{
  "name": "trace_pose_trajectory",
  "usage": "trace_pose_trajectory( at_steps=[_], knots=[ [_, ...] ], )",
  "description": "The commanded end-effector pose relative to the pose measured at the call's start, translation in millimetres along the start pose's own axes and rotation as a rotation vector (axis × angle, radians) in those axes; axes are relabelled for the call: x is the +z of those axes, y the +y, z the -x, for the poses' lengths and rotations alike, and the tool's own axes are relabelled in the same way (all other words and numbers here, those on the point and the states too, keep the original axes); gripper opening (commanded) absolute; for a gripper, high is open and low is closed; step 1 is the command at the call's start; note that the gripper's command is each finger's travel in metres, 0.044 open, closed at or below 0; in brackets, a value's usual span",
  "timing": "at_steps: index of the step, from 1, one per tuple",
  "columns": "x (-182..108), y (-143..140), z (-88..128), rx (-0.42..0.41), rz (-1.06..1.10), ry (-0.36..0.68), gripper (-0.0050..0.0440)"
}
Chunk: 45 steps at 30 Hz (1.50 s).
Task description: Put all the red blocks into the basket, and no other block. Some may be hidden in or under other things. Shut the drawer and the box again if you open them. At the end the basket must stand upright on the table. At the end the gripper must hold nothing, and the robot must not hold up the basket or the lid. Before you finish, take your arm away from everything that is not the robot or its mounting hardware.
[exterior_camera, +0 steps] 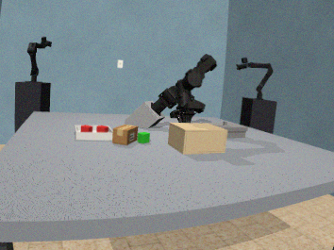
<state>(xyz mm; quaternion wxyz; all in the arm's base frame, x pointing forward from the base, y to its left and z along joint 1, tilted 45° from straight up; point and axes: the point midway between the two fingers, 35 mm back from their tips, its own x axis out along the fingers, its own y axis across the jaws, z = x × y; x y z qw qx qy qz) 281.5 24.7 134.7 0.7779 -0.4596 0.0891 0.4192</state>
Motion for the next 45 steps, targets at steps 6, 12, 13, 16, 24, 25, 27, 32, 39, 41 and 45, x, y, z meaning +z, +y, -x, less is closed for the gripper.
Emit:
trace_pose_trajectory(
  at_steps=[6, 12, 13, 16, 24, 25, 27, 32, 39, 41, 45],
  knots=[
    [-1, 0, -1, 0.0, 0.001, 0.003, 0.0],
    [-1, 5, 1, 0.0, 0.001, 0.003, 0.0],
    [-1, 8, 2, 0.0, 0.001, 0.003, 0.0],
    [-1, 15, 5, 0.0, 0.001, 0.003, 0.0],
    [-1, 28, 10, 0.0, 0.001, 0.003, 0.0],
    [-1, 28, 10, 0.0, 0.001, 0.003, 0.0],
    [-1, 28, 10, 0.0, 0.001, 0.003, 0.0],
    [-1, 31, 11, 0.2, 0.001, 0.003, 0.0],
    [-1, 34, 13, 0.349, 0.0, 0.003, 0.0],
    [-1, 34, 13, 0.349, 0.0, 0.003, 0.0],
    [-1, 39, 15, 0.349, 0.0, 0.003, 0.0]
  ],
)
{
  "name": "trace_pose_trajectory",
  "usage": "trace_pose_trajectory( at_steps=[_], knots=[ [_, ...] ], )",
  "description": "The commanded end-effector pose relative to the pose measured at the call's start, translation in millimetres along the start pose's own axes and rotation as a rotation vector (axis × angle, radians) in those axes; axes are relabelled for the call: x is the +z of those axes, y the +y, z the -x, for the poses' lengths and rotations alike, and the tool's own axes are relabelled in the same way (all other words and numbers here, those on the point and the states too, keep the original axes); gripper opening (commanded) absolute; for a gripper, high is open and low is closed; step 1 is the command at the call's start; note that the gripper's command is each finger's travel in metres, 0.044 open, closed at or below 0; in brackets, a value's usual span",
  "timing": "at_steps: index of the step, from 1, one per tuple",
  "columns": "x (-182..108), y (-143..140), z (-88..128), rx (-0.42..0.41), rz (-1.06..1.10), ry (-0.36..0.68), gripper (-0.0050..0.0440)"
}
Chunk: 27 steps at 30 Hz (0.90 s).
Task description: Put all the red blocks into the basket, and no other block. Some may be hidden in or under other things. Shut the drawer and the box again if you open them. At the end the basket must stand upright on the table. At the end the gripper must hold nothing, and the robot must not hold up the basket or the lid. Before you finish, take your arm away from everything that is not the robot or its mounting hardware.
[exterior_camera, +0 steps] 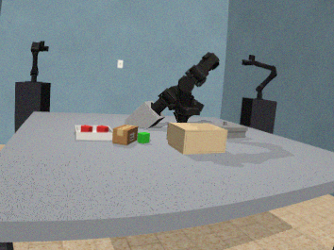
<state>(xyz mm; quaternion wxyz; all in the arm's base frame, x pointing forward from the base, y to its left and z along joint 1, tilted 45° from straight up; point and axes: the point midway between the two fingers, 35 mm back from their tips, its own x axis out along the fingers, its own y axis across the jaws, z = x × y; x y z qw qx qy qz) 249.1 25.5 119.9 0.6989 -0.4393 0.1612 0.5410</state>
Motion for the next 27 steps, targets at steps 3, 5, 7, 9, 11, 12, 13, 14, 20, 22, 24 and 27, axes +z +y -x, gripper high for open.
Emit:
trace_pose_trajectory(
  at_steps=[3, 5, 7, 9, 11, 12, 13, 14, 20, 22, 24, 27],
  knots=[
    [-1, 12, 0, 0.022, -0.003, 0.005, 0.0],
    [-1, 17, 1, 0.022, -0.003, 0.005, 0.0],
    [-1, 22, 1, 0.022, -0.003, 0.005, 0.0],
    [-1, 28, 1, 0.022, -0.003, 0.005, 0.0],
    [-1, 33, 1, 0.022, -0.003, 0.005, 0.0],
    [-1, 36, 1, 0.022, -0.003, 0.005, 0.0],
    [-1, 38, 1, 0.022, -0.003, 0.005, 0.0],
    [-1, 41, 1, 0.022, -0.003, 0.005, 0.0],
    [-1, 41, 1, 0.022, -0.003, 0.005, 0.0],
    [-1, 41, 1, 0.022, -0.003, 0.005, 0.0],
    [-1, 41, 1, 0.022, -0.003, 0.005, 0.0],
    [-1, 41, 1, 0.022, -0.003, 0.005, 0.0]
  ],
)
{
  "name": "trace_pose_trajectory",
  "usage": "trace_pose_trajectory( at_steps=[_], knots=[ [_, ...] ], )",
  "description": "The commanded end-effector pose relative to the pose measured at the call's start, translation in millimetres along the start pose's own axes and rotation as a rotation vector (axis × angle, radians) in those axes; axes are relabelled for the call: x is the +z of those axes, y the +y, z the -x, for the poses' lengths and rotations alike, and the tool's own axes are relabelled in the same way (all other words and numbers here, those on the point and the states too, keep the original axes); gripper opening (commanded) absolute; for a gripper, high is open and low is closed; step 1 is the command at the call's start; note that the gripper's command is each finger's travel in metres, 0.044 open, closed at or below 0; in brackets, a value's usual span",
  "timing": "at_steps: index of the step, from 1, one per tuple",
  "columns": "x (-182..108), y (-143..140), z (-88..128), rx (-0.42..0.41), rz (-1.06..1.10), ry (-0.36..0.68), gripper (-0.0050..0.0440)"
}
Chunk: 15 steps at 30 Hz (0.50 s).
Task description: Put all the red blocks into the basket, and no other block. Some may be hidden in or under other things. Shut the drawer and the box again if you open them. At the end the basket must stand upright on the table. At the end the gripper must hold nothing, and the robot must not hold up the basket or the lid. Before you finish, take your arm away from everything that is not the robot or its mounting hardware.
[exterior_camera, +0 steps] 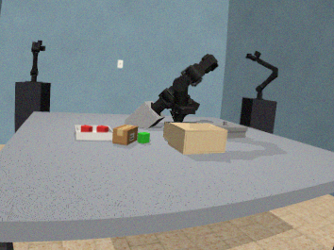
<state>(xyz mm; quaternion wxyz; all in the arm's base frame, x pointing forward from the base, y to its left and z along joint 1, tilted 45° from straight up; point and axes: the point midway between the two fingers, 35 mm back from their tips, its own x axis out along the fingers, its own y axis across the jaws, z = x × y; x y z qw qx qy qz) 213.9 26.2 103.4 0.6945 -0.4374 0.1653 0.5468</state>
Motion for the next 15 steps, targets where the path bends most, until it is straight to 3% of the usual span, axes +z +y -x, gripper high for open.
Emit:
trace_pose_trajectory(
  at_steps=[1, 3, 4, 15],
  knots=[
    [-0.9, 2.4, 0.3, 0.005, -0.002, 0.005, 0.0],
    [-0.9, 2.4, 0.3, 0.005, -0.002, 0.005, 0.0],
    [-0.9, 2.4, 0.3, 0.005, -0.002, 0.005, 0.0148],
    [-0.9, 2.4, 0.3, 0.005, -0.002, 0.005, 0.0148]
  ],
)
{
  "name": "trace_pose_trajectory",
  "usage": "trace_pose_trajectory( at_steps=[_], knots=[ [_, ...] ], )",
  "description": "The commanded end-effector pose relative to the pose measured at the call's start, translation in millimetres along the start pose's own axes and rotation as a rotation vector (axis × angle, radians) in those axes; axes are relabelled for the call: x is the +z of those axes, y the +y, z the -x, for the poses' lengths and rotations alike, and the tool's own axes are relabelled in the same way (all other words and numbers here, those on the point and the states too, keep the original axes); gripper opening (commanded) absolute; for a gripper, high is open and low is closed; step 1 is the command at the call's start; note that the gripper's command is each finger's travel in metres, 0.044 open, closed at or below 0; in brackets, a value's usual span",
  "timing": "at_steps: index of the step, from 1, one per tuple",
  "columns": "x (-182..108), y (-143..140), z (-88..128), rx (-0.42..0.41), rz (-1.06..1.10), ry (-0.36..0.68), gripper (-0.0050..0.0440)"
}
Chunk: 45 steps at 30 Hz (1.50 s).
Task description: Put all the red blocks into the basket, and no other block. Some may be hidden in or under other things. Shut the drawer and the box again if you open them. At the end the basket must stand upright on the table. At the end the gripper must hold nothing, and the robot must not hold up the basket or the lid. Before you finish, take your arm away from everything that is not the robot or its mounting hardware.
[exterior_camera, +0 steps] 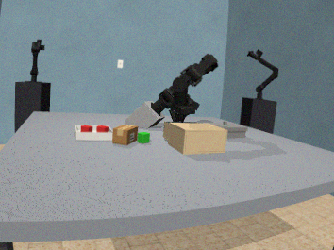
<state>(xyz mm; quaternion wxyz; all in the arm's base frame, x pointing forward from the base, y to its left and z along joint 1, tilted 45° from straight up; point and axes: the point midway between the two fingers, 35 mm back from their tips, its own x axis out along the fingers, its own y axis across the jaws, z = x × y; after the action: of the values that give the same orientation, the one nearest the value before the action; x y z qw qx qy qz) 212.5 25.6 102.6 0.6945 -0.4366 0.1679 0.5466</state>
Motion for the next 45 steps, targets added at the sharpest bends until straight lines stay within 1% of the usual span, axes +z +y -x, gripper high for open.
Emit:
trace_pose_trajectory(
  at_steps=[1, 8, 10, 25, 27, 37, 41, 42, 44, 45],
  knots=[
    [0, 1, 3, 0.003, 0.002, 0.003, 0.0148],
    [0, 1, 21, 0.003, 0.002, 0.003, 0.0148],
    [0, 1, 21, 0.003, 0.002, 0.003, 0.0148],
    [0, 1, 61, 0.003, 0.002, 0.003, 0.0148],
    [0, 1, 61, 0.003, 0.002, 0.003, 0.0148],
    [0, 1, 88, 0.003, 0.002, 0.003, 0.0148],
    [0, 1, 90, 0.003, 0.002, 0.003, 0.0148],
    [1, -9, 91, 0.002, -0.064, 0.003, 0.0237],
    [1, -9, 91, 0.002, -0.064, 0.003, 0.0237],
    [2, -19, 91, 0.002, -0.131, 0.003, 0.0237]
  ],
)
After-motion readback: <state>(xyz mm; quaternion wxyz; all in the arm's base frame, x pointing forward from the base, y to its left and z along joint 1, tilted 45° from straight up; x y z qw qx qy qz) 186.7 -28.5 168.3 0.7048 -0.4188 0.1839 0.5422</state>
